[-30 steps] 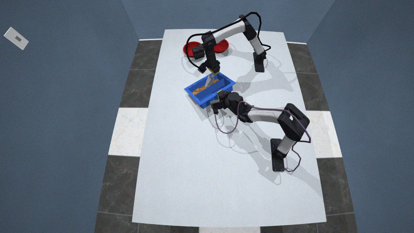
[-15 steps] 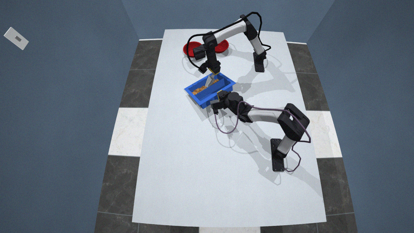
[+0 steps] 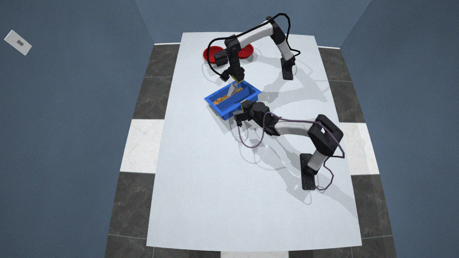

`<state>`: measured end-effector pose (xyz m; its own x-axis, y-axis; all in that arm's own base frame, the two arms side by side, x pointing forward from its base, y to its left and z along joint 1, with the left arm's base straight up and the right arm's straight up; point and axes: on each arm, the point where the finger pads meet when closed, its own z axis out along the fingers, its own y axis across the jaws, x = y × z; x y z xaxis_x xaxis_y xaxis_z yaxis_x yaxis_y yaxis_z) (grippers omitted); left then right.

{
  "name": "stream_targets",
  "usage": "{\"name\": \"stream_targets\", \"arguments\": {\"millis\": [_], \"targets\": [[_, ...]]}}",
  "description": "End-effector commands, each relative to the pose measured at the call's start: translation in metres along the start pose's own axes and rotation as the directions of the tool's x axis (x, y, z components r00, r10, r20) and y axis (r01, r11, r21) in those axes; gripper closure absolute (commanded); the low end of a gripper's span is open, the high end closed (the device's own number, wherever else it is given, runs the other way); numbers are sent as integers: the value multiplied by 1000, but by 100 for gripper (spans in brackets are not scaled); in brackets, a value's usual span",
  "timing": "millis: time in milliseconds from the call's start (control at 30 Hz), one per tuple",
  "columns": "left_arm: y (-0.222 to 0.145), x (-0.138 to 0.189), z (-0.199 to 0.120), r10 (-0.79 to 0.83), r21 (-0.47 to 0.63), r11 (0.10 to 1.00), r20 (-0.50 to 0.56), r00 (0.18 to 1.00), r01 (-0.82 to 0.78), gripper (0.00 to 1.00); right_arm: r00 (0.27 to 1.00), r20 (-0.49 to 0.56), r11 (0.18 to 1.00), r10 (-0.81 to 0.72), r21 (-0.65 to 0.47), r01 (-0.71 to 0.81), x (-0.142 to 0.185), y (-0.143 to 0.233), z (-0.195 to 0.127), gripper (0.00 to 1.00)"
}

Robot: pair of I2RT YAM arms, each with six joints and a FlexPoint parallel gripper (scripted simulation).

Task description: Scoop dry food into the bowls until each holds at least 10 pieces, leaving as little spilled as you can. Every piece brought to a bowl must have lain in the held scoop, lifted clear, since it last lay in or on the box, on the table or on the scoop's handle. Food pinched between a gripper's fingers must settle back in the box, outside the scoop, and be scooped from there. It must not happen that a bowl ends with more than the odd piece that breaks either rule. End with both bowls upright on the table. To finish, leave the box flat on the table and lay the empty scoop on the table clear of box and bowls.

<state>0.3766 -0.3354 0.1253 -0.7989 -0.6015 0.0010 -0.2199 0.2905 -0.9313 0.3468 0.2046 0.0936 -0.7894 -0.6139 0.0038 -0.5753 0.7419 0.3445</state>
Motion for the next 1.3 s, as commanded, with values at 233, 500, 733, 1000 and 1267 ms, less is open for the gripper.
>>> {"name": "stream_targets", "arguments": {"millis": [233, 500, 733, 1000, 1267], "targets": [[-23, 3, 3, 34, 60, 998, -1, 999, -33, 100, 995, 97, 1000, -8, 14, 7, -15, 4, -3, 100], [-23, 3, 3, 34, 60, 998, -1, 999, -33, 100, 990, 143, 1000, -10, 16, 8, -23, 5, 0, 100], [-23, 3, 3, 34, 60, 998, -1, 999, -33, 100, 986, 167, 1000, -3, 22, -1, -27, -1, 3, 100], [-23, 4, 3, 34, 61, 998, -8, 999, -33, 100, 981, 196, 1000, 0, 16, -3, -35, -2, 13, 100], [-23, 4, 3, 34, 61, 998, -9, 999, -33, 100, 973, 230, 1000, -16, 23, 11, -39, 3, 10, 100]]}}
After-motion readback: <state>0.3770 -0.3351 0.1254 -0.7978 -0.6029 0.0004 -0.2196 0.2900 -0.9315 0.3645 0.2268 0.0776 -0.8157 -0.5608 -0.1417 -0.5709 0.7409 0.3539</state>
